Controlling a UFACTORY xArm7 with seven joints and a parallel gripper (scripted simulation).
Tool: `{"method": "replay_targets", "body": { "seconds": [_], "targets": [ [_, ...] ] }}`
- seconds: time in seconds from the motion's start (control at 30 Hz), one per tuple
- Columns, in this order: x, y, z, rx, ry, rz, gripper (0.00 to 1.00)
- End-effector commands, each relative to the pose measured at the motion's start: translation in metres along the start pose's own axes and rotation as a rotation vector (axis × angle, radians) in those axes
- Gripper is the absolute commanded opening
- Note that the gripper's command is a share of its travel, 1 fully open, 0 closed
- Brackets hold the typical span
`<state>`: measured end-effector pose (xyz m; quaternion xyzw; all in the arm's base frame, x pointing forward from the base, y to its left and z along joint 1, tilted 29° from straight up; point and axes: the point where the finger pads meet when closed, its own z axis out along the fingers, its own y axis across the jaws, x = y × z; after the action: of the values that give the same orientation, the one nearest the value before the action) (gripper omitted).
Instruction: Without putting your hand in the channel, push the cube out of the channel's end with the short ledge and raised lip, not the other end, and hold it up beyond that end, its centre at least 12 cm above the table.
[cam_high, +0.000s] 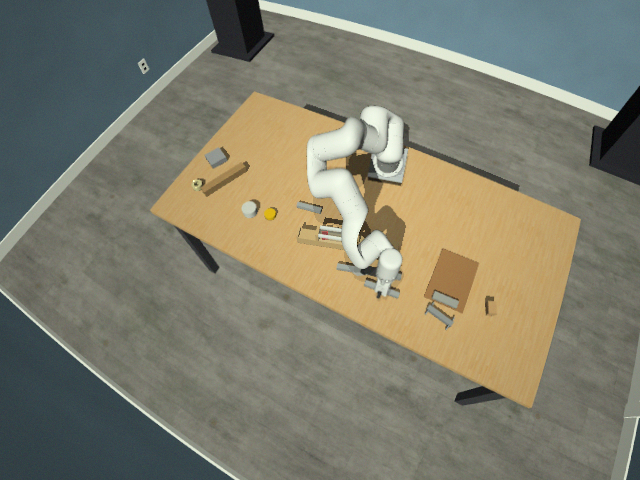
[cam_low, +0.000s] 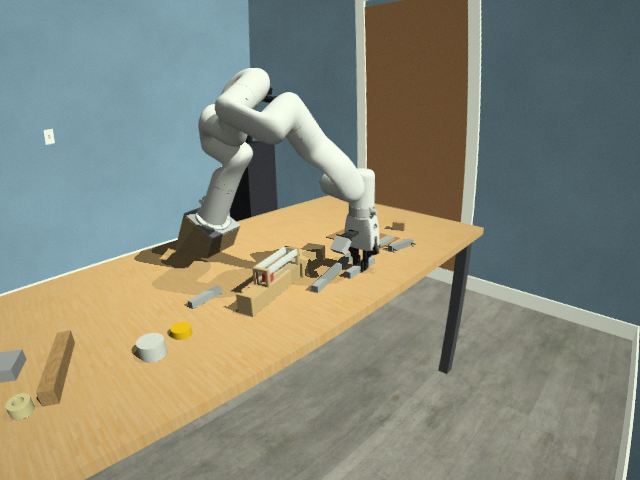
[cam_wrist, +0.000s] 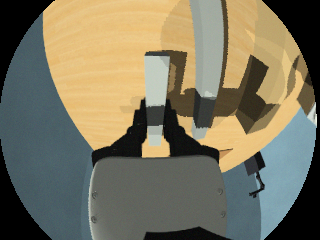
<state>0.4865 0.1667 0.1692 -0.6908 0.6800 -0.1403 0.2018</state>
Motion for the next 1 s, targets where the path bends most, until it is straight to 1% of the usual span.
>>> {"method": "replay_targets", "body": {
  "seconds": [0.0, 0.1, 0.2, 0.3, 0.4, 0.47, 0.6, 0.7, 0.8, 0.97],
  "targets": [
    [-0.001, -0.001, -0.001, 0.002, -0.001, -0.001, 0.00],
    [-0.001, -0.001, -0.002, 0.002, -0.001, -0.001, 0.00],
    [-0.001, -0.001, -0.012, 0.002, -0.001, -0.001, 0.00],
    [-0.001, -0.001, -0.030, 0.002, -0.001, -0.001, 0.00],
    [-0.001, -0.001, -0.056, 0.002, -0.001, -0.001, 0.00],
    [-0.001, -0.001, -0.056, 0.002, -0.001, -0.001, 0.00],
    [-0.001, -0.001, -0.092, 0.002, -0.001, -0.001, 0.00],
    [-0.001, -0.001, -0.110, 0.002, -0.001, -0.001, 0.00],
    [-0.001, -0.001, -0.116, 0.002, -0.001, -0.001, 0.00],
    [-0.001, -0.001, -0.116, 0.002, -0.001, -0.001, 0.00]
  ]
}}
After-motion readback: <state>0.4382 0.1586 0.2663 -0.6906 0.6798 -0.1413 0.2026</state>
